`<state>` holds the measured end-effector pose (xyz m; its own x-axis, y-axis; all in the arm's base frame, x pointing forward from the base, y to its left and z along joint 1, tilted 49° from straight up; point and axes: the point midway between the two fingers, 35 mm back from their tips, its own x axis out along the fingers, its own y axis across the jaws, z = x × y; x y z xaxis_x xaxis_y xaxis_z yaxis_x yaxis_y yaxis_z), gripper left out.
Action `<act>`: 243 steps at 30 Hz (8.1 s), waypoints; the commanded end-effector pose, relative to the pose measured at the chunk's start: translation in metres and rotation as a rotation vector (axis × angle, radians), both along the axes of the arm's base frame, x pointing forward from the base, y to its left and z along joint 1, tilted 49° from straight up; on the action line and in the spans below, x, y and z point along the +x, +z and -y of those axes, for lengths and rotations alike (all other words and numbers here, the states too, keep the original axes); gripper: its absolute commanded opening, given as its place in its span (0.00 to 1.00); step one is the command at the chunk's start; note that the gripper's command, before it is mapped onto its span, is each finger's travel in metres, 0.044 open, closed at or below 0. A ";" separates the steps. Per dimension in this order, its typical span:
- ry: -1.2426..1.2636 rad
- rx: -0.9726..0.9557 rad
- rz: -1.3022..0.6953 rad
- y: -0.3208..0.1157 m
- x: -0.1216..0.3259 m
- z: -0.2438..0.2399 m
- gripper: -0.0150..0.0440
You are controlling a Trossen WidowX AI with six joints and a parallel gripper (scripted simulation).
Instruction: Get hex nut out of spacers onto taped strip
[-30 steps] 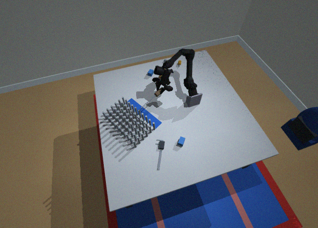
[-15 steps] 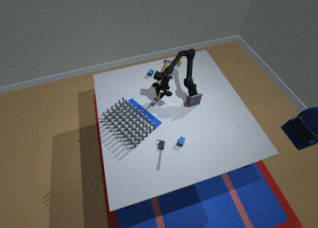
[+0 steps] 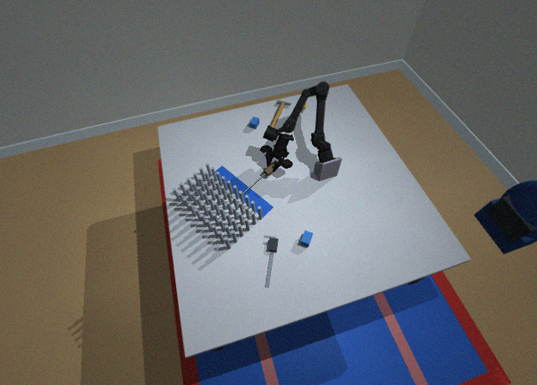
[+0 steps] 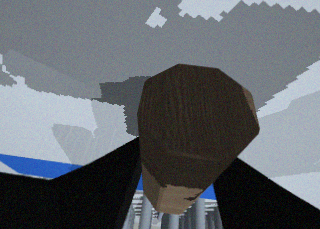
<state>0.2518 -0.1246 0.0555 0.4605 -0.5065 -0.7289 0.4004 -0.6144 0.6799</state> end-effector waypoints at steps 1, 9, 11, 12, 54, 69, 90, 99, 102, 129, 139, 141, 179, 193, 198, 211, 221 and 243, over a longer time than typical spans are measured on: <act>0.017 0.001 0.004 -0.002 0.001 0.000 0.25; 0.016 0.001 0.004 -0.003 0.004 -0.001 0.25; 0.016 0.001 0.004 -0.004 0.005 -0.001 0.25; 0.016 0.001 0.005 -0.004 0.005 -0.001 0.25; 0.013 0.001 0.010 -0.009 0.024 -0.004 0.25; 0.013 0.001 0.011 -0.011 0.031 -0.006 0.25; 0.012 0.001 0.012 -0.014 0.041 -0.008 0.25; 0.012 0.001 0.012 -0.016 0.045 -0.009 0.25; 0.012 0.001 0.012 -0.016 0.047 -0.009 0.25; 0.012 0.001 0.013 -0.021 0.060 -0.013 0.25; 0.012 0.001 0.014 -0.022 0.065 -0.014 0.25; 0.012 0.001 0.014 -0.023 0.066 -0.014 0.25; 0.012 0.002 0.015 -0.030 0.086 -0.020 0.25; 0.012 0.002 0.016 -0.032 0.094 -0.022 0.25; 0.012 0.002 0.016 -0.033 0.097 -0.022 0.25; 0.012 0.002 0.017 -0.036 0.104 -0.024 0.25; 0.012 0.002 0.017 -0.038 0.110 -0.026 0.25; 0.013 0.002 0.018 -0.042 0.122 -0.029 0.25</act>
